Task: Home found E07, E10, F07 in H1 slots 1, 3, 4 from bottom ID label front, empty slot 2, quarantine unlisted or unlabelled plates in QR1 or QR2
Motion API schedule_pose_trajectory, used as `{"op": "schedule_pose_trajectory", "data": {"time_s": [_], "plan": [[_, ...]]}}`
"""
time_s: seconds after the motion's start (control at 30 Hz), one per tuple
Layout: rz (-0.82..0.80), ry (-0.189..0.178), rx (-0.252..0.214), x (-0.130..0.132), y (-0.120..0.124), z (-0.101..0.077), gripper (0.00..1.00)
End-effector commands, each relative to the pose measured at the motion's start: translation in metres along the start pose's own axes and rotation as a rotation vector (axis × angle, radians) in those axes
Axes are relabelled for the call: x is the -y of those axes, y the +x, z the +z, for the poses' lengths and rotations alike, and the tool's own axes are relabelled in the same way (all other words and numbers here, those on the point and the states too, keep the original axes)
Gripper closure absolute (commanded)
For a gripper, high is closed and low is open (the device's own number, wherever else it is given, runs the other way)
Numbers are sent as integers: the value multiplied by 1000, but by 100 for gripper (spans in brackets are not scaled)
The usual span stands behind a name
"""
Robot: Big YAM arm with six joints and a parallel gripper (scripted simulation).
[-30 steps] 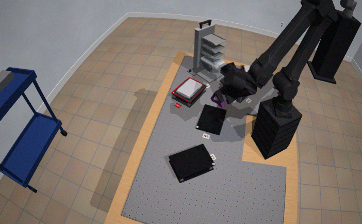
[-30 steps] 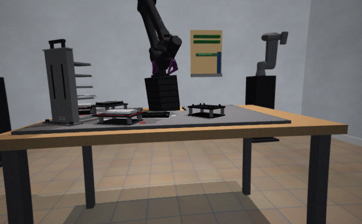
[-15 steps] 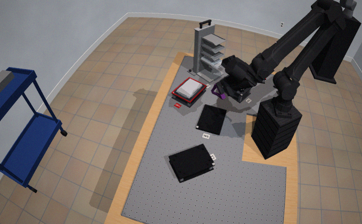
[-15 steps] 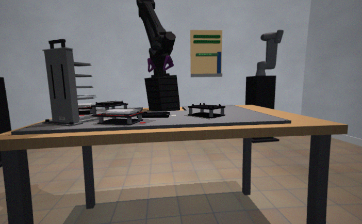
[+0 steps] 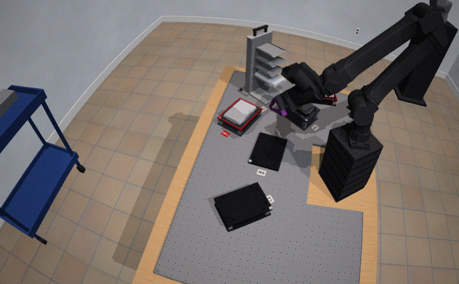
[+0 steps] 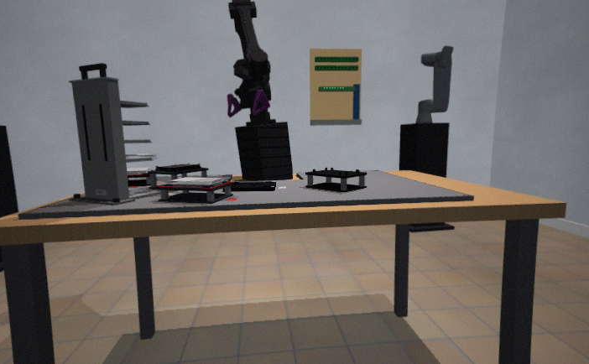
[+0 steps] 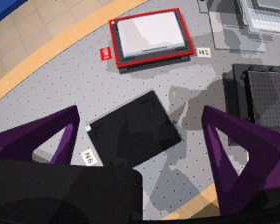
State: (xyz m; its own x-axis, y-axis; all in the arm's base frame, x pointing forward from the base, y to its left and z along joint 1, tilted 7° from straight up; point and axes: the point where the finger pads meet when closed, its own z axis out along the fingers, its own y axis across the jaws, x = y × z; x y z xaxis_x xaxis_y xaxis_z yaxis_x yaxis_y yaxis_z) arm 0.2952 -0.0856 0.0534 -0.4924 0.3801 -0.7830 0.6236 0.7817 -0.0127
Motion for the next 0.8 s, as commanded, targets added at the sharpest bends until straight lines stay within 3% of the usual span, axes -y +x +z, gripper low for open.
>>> {"op": "schedule_pose_trajectory", "data": {"time_s": [0.0,0.53,0.77], "plan": [[-19,2,37,9,-14,1,0],[-29,9,36,53,-29,15,0],[-27,9,61,74,-47,19,0]]}}
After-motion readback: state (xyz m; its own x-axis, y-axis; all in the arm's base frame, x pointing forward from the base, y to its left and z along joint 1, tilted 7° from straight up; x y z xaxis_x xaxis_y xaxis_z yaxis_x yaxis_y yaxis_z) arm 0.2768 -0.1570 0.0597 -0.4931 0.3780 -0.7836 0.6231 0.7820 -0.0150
